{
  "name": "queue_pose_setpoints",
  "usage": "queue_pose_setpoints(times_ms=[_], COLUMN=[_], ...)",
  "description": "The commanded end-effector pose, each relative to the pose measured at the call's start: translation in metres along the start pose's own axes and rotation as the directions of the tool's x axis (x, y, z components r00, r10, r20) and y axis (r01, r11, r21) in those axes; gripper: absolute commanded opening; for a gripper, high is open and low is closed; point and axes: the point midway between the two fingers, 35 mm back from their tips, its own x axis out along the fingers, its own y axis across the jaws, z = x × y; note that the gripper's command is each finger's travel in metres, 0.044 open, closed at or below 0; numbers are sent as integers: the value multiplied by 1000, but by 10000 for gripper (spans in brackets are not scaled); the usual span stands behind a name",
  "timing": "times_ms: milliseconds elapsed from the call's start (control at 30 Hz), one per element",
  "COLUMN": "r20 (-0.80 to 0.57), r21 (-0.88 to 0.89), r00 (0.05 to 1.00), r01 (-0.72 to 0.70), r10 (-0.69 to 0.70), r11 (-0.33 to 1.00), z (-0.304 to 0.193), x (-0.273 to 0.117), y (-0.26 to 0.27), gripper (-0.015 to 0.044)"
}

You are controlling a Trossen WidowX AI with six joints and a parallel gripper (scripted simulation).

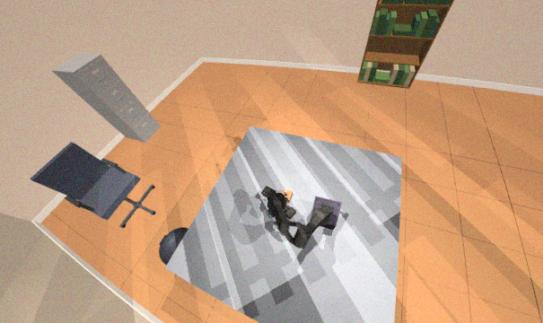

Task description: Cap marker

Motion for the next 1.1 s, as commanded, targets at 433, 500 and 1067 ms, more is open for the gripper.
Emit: queue_pose_setpoints(times_ms=[433, 500, 1067], r20=[3, 2, 8], r21=[35, 31, -2], r00=[1000, 1000, 1000], r01=[2, 2, -8], r10=[-2, -2, 8], r11=[999, 1000, 1000], z=[-43, -48, -102], x=[-21, -23, -46], y=[-39, -43, -69], gripper=[0, 0, 0])
